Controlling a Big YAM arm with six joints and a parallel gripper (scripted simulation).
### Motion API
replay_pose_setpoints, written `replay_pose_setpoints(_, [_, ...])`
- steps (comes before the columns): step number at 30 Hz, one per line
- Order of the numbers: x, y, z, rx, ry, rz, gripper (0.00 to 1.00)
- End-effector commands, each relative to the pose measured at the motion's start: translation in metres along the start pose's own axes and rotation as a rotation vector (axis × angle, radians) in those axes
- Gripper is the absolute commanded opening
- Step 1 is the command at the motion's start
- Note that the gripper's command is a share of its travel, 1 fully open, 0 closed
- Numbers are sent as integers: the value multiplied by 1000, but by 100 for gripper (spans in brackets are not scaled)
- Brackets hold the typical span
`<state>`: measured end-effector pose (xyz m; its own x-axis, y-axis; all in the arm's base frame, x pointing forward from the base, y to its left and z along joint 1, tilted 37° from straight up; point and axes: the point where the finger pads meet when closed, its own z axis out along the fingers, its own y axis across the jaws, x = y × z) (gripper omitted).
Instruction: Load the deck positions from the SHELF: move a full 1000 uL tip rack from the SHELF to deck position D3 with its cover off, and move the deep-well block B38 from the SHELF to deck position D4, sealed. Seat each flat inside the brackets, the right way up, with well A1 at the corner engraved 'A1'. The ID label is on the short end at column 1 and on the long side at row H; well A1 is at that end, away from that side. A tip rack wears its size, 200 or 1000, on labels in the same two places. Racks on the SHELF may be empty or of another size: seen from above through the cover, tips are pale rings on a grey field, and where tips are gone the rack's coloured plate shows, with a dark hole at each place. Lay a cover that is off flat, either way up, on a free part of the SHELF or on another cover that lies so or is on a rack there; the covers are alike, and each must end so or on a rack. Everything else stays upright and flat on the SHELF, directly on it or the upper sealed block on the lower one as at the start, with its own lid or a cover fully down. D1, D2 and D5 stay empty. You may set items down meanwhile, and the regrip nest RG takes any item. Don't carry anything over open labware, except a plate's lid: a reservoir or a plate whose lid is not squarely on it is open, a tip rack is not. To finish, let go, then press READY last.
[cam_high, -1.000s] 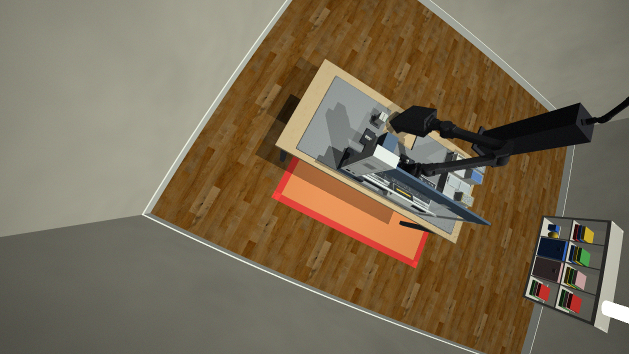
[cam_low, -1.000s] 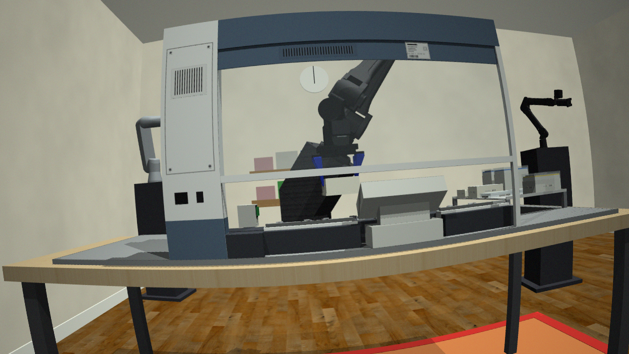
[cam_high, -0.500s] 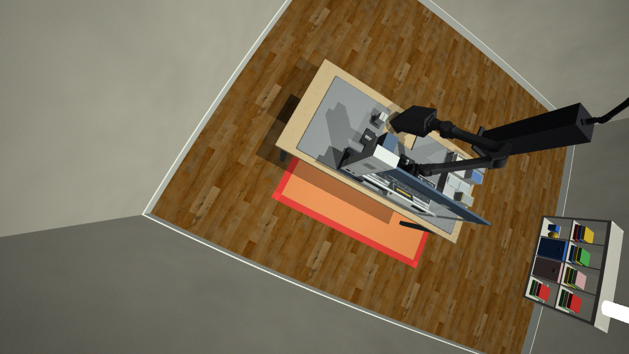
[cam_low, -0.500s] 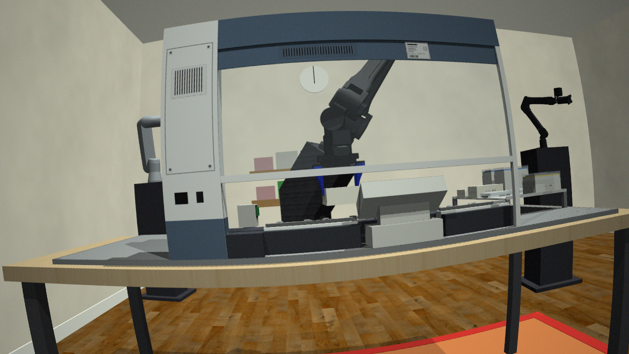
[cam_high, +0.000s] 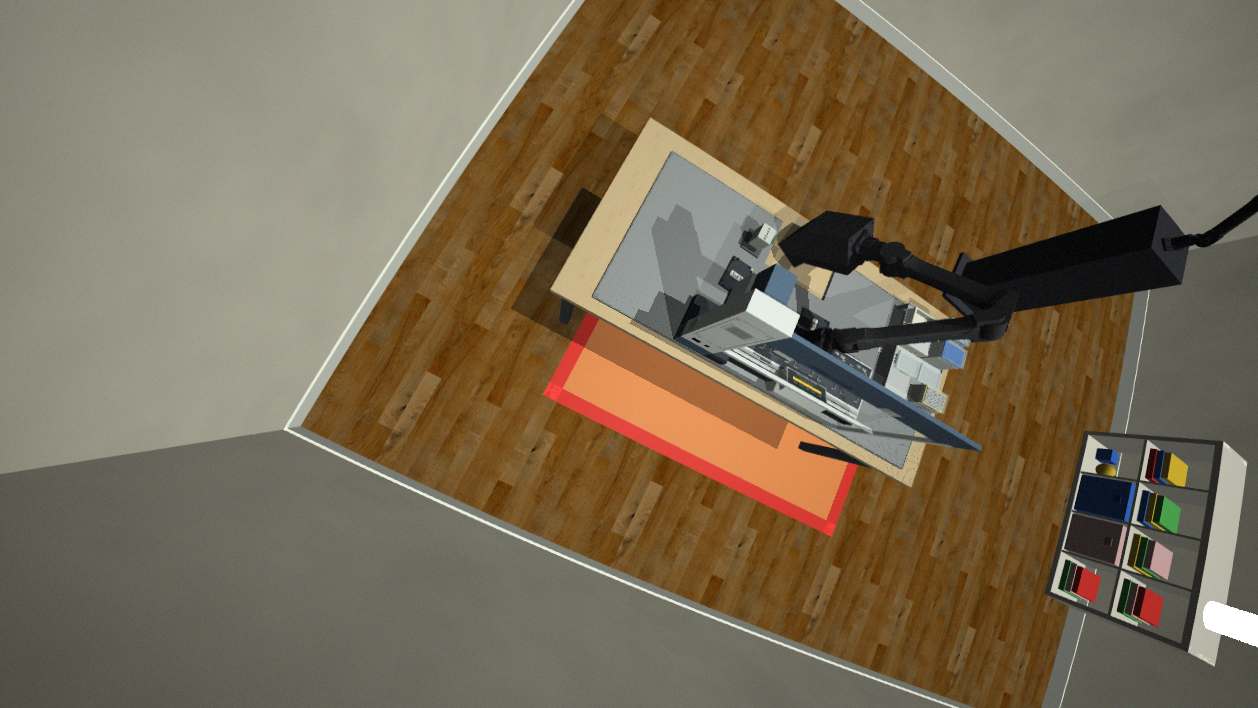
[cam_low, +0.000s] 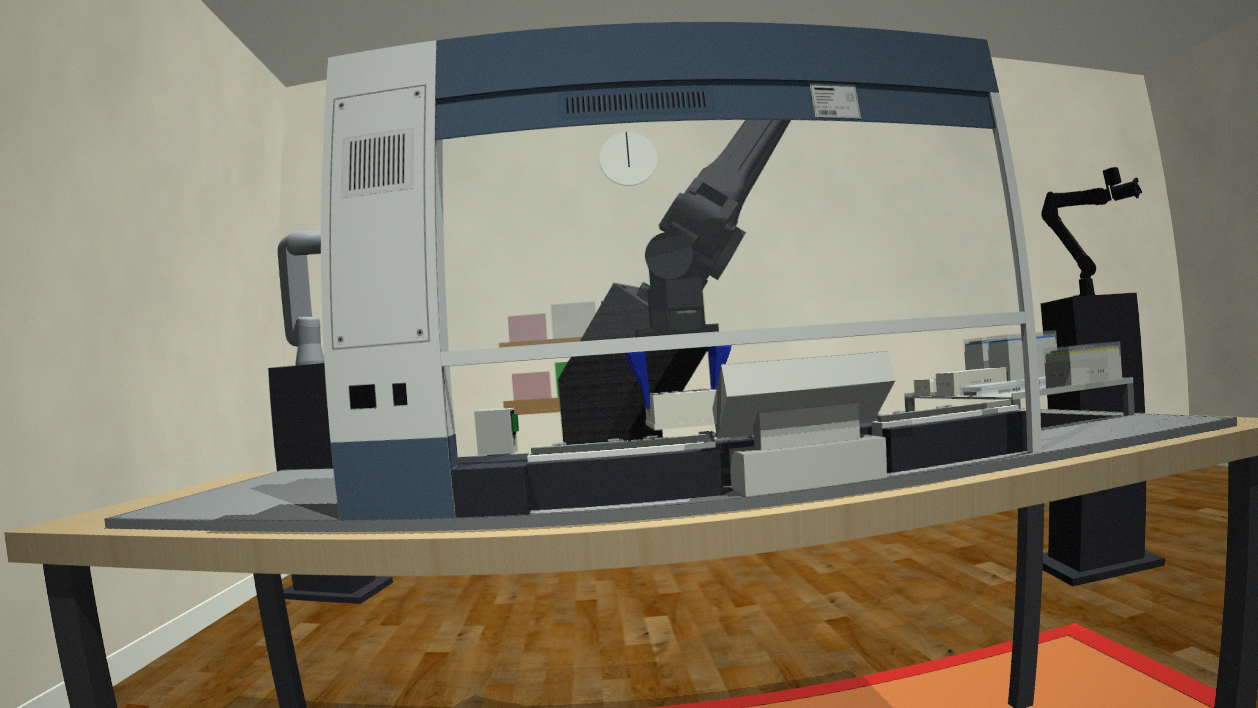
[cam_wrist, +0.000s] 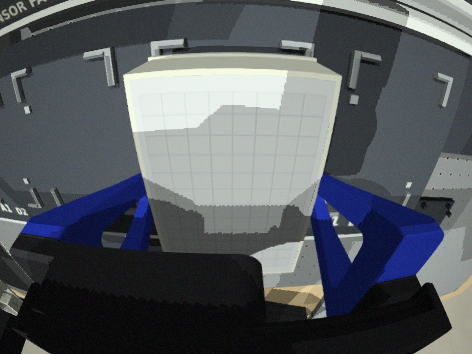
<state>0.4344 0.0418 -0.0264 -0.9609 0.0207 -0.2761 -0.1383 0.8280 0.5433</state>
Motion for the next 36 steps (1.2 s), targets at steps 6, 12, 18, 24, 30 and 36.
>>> replay_pose_setpoints(6, [-4,2,12,2,-5,4,0])
replay_pose_setpoints(12, [-10,0,6,5,-24,0,0])
replay_pose_setpoints(18, [-10,0,6,5,-24,0,0])
replay_pose_setpoints(24, [-10,0,6,5,-24,0,0])
replay_pose_setpoints(30, [-11,0,6,5,-24,0,0])
replay_pose_setpoints(36, [-11,0,6,5,-24,0,0])
